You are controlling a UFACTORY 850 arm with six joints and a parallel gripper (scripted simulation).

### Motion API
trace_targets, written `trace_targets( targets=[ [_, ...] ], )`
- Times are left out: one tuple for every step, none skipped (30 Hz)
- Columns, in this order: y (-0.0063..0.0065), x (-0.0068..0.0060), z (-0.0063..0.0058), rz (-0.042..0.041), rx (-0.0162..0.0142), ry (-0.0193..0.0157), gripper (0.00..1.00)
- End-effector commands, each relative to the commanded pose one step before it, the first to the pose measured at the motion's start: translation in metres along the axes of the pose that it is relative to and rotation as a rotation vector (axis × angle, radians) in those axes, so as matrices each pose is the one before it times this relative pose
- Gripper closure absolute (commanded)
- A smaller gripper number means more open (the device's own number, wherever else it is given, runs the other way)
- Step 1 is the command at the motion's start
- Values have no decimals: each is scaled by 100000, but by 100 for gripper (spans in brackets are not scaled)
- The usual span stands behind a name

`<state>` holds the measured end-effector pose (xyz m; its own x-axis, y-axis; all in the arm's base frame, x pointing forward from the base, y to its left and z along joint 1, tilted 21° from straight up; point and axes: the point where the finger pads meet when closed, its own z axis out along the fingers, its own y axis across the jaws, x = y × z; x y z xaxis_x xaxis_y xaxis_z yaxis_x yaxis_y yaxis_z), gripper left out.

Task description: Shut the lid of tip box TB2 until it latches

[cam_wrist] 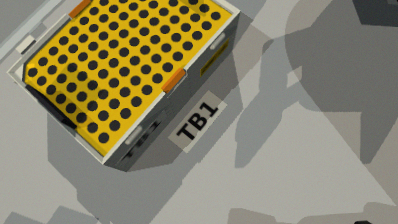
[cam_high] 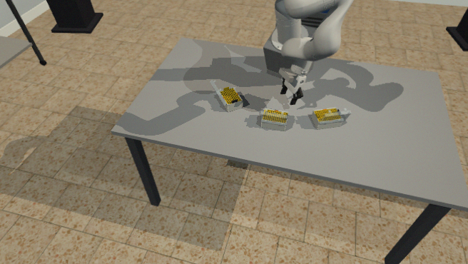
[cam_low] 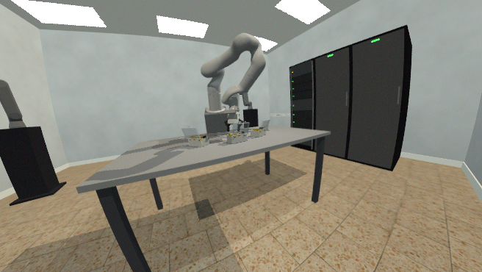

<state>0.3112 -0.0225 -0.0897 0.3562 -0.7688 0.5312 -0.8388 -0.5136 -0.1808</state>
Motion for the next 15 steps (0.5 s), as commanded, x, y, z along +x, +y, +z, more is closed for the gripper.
trace_targets(
  targets=[
    [-64,-351,1495,-43,153,47,0],
    [0,-129,483,0,0,0,0],
    [0,-125,464,0,0,0,0],
    [0,0,0,0,0,0,0],
    [0,0,0,0,0,0,0],
    [0,0,1,0,0,0,0],
    [0,0,0,0,0,0,0],
    [0,0,0,0,0,0,0],
    [-2,0,-7,0,-1,0,0],
    [1,0,3,0,0,0,0],
    [0,0,2,0,0,0,0],
    [0,0,1,0,0,0,0],
    [0,0,1,0,0,0,0],
    [0,0,0,0,0,0,0],
    [0,0,0,0,0,0,0]
  ],
)
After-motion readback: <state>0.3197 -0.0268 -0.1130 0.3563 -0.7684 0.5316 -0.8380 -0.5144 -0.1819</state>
